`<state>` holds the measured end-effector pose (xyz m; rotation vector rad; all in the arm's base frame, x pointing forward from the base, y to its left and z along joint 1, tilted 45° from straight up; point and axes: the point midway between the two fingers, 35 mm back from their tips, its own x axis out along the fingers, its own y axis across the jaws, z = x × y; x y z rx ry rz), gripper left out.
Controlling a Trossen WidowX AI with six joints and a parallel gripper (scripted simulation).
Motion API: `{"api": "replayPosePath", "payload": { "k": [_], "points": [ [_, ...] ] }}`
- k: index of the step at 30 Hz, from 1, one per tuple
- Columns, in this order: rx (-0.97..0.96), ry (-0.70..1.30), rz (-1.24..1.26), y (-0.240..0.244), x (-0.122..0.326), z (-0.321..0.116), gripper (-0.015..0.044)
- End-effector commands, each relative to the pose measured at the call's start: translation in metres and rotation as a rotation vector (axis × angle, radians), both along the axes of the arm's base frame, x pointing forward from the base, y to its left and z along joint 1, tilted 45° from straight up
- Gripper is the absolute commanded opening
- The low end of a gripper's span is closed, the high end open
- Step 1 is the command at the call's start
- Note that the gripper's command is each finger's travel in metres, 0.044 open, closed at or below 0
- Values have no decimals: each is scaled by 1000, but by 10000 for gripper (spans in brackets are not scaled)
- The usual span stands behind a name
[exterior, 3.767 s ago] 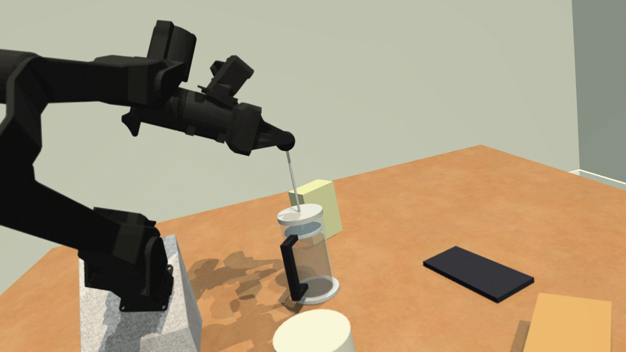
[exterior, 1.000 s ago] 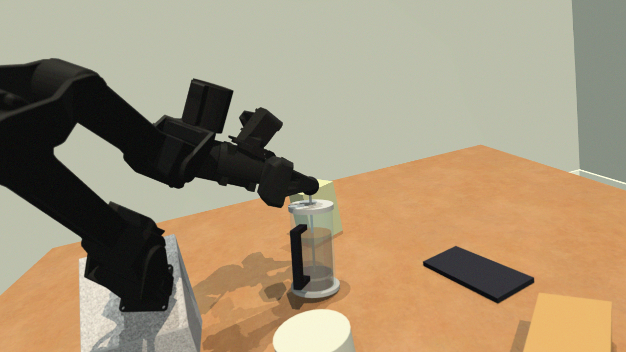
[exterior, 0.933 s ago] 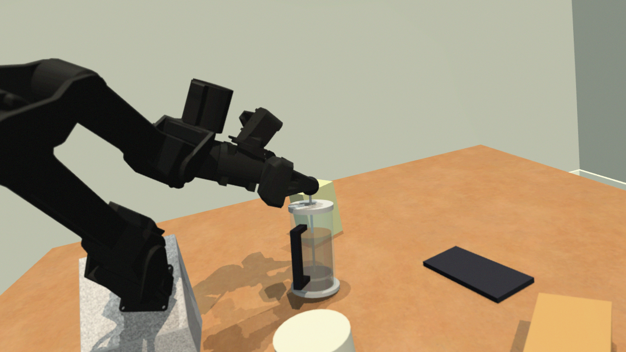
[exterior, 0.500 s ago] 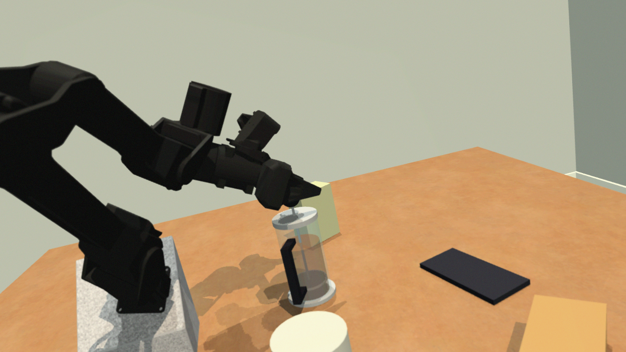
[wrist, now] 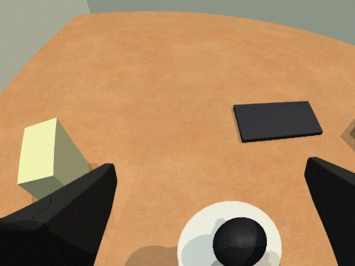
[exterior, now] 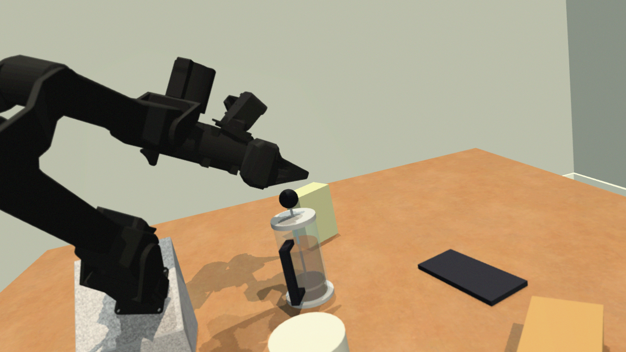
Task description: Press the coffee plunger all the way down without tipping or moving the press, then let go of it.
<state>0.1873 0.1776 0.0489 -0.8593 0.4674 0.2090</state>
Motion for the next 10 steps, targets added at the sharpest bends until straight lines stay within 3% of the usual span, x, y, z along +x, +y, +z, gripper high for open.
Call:
{"api": "replayPosePath", "payload": {
  "k": [1,10],
  "points": [
    [0,-21,-4,14,-22,44,440],
    [0,-22,-4,14,-23,45,440]
  ]
}}
